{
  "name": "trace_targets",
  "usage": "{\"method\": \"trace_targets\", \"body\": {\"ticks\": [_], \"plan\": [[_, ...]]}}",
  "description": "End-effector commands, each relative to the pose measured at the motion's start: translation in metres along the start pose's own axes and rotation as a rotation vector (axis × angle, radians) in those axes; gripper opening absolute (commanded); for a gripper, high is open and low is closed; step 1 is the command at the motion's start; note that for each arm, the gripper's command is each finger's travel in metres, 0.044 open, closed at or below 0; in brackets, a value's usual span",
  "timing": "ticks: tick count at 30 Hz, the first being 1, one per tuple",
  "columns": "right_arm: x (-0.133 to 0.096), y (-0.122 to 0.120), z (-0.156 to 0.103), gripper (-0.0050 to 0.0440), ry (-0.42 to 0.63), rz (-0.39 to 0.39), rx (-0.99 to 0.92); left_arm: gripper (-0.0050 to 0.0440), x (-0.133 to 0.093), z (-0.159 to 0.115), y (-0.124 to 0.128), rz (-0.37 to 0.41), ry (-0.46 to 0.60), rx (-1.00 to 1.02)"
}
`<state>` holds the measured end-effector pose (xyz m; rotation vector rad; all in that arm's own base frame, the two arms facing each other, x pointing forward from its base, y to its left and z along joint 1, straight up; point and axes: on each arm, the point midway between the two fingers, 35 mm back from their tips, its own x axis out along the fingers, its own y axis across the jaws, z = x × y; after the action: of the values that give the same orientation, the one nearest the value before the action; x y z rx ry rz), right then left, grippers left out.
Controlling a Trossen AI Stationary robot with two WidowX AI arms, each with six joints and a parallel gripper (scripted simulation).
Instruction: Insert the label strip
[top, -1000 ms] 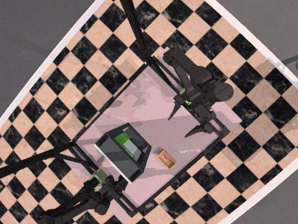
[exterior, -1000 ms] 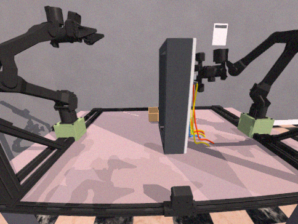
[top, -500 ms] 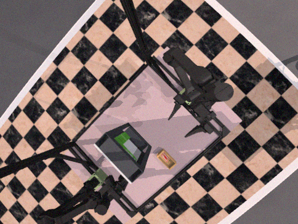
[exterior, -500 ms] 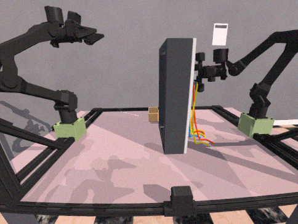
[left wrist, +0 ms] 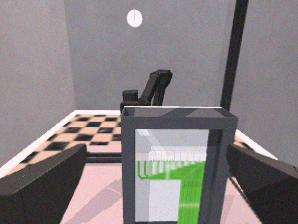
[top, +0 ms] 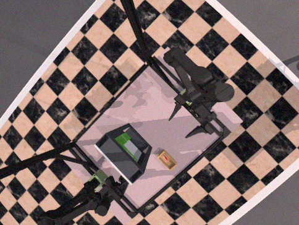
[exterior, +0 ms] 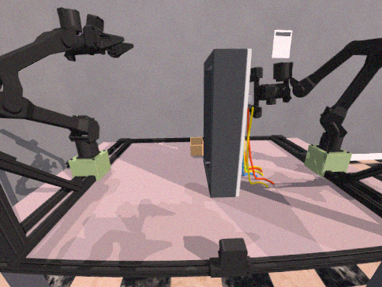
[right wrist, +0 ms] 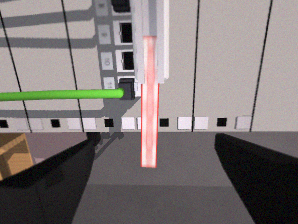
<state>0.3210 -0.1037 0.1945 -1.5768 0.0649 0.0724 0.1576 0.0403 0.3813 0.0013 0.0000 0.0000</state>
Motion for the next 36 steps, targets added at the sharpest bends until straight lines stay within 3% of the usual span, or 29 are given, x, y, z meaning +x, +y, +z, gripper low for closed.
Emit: {"method": "trace_targets", "body": {"ticks": [1,10,21,23,30,36], "plan": [[-0.004,-0.003,0.003,0.0440,0.000,-0.010,-0.004,0.0440,0.000,0.002,-0.001,0.000,-0.001,0.004],[-0.025,0.001,0.017,0.0440,0.000,-0.008,0.008,0.0440,0.000,0.002,-0.001,0.000,-0.001,0.004],[-0.024,-0.003,0.016,0.0176,-0.001,-0.015,-0.001,0.0440,0.000,0.002,-0.001,0.000,-0.001,0.004],[-0.024,-0.003,0.016,0.0176,-0.001,-0.015,-0.001,0.0440,0.000,0.002,-0.001,0.000,-0.001,0.004],[-0.024,-0.003,0.016,0.0008,-0.001,-0.015,-0.001,0.0440,0.000,0.002,-0.001,0.000,-0.001,0.004],[-0.024,-0.003,0.016,0.0000,-0.001,-0.015,-0.001,0.0440,0.000,0.002,-0.001,0.000,-0.001,0.004]]}}
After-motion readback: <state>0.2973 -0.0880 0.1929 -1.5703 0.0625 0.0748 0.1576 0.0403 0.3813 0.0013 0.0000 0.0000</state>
